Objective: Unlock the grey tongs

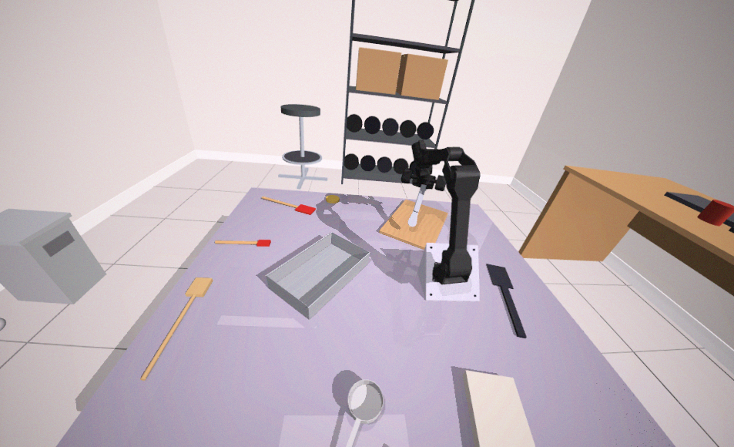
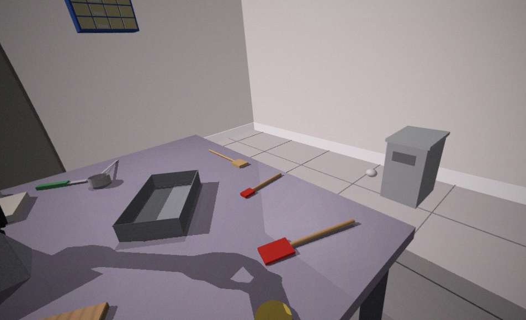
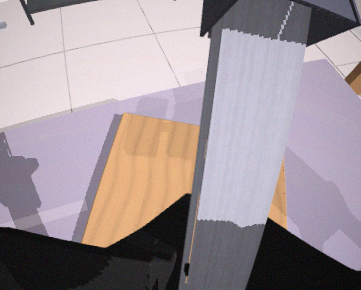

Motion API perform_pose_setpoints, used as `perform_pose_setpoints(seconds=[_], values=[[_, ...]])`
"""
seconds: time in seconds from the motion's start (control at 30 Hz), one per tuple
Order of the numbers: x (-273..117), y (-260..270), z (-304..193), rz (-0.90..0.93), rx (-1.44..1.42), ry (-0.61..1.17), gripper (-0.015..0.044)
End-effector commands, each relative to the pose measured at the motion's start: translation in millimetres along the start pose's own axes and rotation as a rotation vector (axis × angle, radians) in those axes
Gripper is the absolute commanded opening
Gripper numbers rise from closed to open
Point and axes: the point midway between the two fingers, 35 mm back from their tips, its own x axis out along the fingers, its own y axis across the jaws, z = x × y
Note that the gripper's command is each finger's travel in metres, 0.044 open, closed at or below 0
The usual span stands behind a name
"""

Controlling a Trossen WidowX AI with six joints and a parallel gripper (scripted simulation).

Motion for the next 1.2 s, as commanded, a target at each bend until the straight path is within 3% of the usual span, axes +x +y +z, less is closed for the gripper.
perform_pose_setpoints(seconds=[0.0,1.17], values=[[4,1,2,0.009,0.008,0.05,-0.015],[38,-7,-45,0.008,0.048,0.598,-0.015]])
